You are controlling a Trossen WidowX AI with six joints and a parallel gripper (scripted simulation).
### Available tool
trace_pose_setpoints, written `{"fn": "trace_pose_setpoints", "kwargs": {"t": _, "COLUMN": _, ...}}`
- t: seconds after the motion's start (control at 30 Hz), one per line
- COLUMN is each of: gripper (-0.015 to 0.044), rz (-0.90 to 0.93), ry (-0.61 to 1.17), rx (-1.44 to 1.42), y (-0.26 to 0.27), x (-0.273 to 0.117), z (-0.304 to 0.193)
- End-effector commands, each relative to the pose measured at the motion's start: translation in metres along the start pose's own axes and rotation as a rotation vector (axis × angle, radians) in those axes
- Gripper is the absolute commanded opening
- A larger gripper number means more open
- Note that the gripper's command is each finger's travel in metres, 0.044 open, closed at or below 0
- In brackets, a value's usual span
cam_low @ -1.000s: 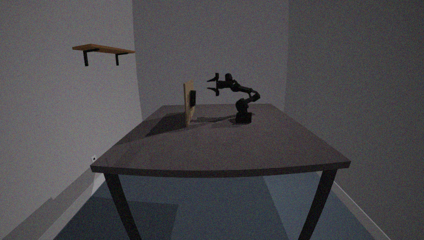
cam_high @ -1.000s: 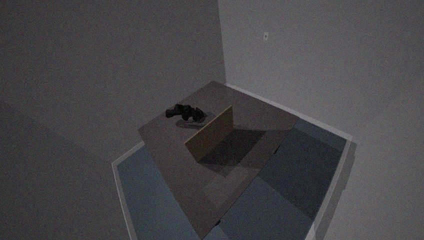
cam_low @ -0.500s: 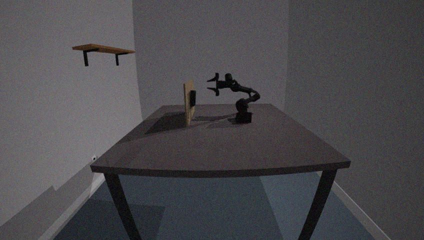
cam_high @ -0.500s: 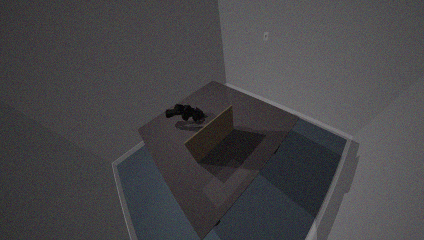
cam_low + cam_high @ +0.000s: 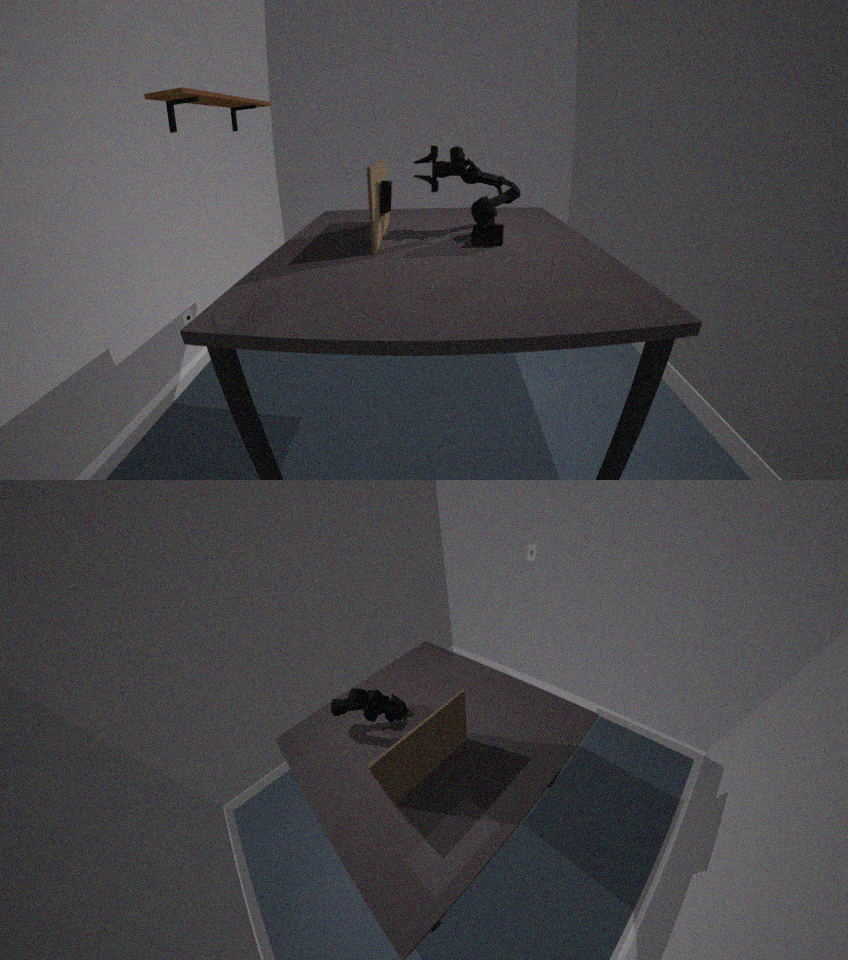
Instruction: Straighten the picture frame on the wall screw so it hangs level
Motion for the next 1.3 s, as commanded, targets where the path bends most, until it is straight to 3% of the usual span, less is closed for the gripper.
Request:
{"fn": "trace_pose_setpoints", "kwargs": {"t": 0.0, "gripper": 0.0260, "rz": -0.002, "ry": -0.002, "rx": 0.002, "y": 0.000, "x": 0.000, "z": 0.000}}
{"fn": "trace_pose_setpoints", "kwargs": {"t": 0.93, "gripper": 0.0260, "rz": -0.002, "ry": -0.002, "rx": 0.002, "y": 0.000, "x": 0.000, "z": 0.000}}
{"fn": "trace_pose_setpoints", "kwargs": {"t": 1.27, "gripper": 0.0260, "rz": 0.000, "ry": -0.004, "rx": -0.146, "y": -0.055, "x": -0.007, "z": 0.005}}
Point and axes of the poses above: the point midway between the two fingers, 35 mm back from their tips, its own x axis out along the fingers, its own y axis across the jaws, z = x × y, the point moved 3 cm from there along -x, back along the fingers, and after that the axes turned 13 degrees about -x, right-handed, at the moved point
